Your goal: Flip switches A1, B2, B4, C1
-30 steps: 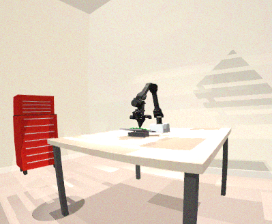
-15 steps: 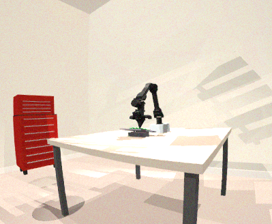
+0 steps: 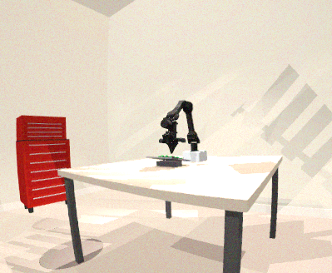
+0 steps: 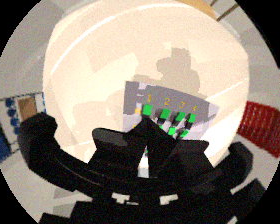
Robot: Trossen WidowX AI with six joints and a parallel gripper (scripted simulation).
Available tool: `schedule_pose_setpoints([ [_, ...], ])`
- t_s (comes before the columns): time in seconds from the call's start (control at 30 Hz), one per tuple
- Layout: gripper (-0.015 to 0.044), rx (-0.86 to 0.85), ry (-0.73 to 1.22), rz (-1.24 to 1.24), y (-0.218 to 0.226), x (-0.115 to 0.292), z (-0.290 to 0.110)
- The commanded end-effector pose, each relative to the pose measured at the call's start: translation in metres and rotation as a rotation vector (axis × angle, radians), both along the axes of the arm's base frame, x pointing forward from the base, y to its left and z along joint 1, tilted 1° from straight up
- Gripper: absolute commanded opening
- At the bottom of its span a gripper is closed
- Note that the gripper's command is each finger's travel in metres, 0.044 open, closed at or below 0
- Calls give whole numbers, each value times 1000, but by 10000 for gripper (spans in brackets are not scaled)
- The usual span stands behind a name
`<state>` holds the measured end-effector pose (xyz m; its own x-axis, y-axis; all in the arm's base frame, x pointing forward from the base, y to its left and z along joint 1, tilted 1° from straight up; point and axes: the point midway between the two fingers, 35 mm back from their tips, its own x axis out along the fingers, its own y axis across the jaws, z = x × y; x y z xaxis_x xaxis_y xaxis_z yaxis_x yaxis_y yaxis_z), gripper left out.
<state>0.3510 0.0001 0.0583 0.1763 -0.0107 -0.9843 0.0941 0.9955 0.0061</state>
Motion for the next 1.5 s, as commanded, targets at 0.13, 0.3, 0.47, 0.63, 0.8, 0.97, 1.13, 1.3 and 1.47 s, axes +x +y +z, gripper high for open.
schedule_pose_setpoints([
  [0.13, 0, -5, -50, -6, 0, -4, 44],
  [0.3, 0, -7, -47, -6, -17, -39, 37],
  [0.47, 0, -8, -45, -6, -26, -64, 30],
  [0.63, 0, -10, -69, -6, -27, -58, -2],
  [0.8, 0, -10, -72, -6, -27, -57, -4],
  [0.97, 0, -10, -72, -6, -27, -55, -15],
  [1.13, 0, -10, -72, -6, -27, -54, -19],
  [1.3, 0, -10, -72, -6, -27, -52, -27],
  [1.47, 0, -10, -72, -6, -27, -52, -28],
])
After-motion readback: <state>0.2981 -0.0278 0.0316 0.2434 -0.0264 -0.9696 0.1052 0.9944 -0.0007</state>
